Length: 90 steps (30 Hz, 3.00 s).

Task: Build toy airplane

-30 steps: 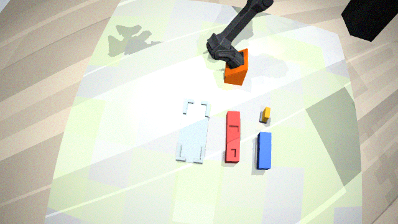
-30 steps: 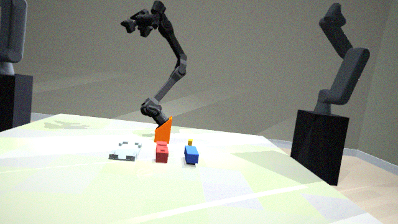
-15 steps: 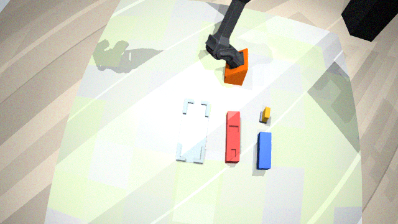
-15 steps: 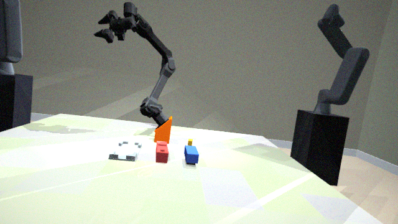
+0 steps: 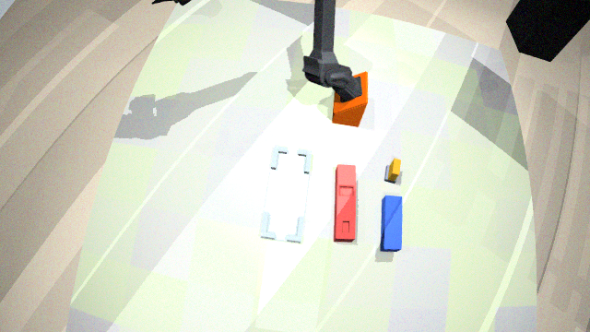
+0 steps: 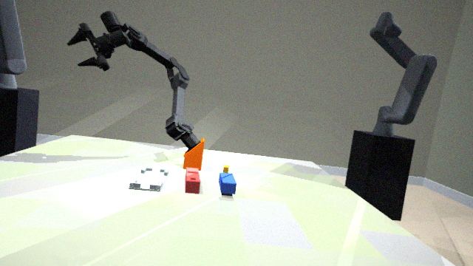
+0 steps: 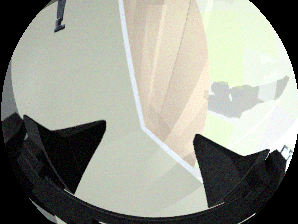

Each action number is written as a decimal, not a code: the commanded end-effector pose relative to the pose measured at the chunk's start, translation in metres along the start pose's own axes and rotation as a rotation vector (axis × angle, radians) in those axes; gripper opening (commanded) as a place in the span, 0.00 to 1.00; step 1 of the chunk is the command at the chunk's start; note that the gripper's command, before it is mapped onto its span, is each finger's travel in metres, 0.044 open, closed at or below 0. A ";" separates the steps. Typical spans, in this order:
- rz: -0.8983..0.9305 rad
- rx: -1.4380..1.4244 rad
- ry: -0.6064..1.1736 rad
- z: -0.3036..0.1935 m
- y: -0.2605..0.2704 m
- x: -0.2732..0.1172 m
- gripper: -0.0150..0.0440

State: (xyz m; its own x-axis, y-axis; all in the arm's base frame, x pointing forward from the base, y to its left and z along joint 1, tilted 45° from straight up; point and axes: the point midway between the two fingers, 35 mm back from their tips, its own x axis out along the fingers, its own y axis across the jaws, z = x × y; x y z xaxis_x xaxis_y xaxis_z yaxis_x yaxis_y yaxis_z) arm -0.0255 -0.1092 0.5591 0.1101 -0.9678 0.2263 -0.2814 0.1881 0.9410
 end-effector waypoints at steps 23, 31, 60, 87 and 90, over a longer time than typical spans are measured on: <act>-0.594 -1.187 0.794 -0.243 -0.310 0.004 1.00; -0.642 -1.709 1.105 -0.265 -0.413 -0.076 1.00; -0.454 -2.914 1.620 -0.171 -0.588 -0.196 1.00; -0.453 -2.915 1.618 -0.155 -0.626 -0.172 1.00; -0.453 -2.915 1.618 -0.154 -0.630 -0.170 1.00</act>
State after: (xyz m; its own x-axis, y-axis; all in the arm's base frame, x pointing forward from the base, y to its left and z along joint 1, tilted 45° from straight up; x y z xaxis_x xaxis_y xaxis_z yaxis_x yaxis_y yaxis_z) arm 0.2820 -0.0334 -0.0278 -0.0325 -0.6912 -0.7219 0.0022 0.7222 -0.6916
